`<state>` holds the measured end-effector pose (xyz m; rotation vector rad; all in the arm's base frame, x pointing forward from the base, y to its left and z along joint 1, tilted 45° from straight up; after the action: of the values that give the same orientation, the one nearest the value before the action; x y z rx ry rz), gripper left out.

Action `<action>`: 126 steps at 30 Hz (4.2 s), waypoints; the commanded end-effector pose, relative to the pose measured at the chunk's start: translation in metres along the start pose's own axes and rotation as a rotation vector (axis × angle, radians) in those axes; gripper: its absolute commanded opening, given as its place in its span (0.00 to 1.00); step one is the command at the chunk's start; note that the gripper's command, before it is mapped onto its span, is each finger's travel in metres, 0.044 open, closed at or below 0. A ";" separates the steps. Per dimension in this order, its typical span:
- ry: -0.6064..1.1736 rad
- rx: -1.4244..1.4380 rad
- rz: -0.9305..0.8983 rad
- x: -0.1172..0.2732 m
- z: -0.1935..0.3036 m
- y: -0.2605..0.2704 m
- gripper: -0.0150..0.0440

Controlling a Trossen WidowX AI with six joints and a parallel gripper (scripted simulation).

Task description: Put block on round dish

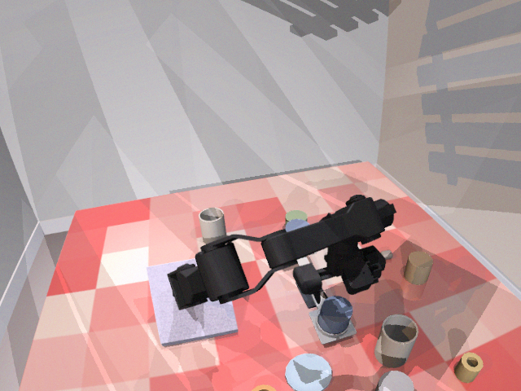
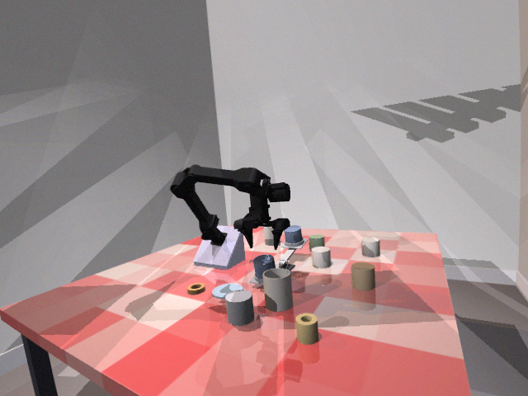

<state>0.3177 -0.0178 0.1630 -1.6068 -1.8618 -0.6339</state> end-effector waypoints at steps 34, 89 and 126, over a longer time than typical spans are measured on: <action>0.008 -0.024 0.011 -0.055 -0.001 0.002 1.00; 0.013 -0.024 0.009 -0.050 -0.001 0.006 0.25; 0.018 -0.023 0.010 -0.003 0.000 0.009 0.25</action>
<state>0.3236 -0.0216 0.1532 -1.6143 -1.8163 -0.6547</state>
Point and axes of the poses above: the point midway between the two fingers, 35 mm back from their tips, its own x axis back along the fingers, its own y axis across the jaws, z = x × y, the point moved 2 cm from there along x, back along the fingers, and after that the axes turned 2 degrees about x, right-handed, at the moved point
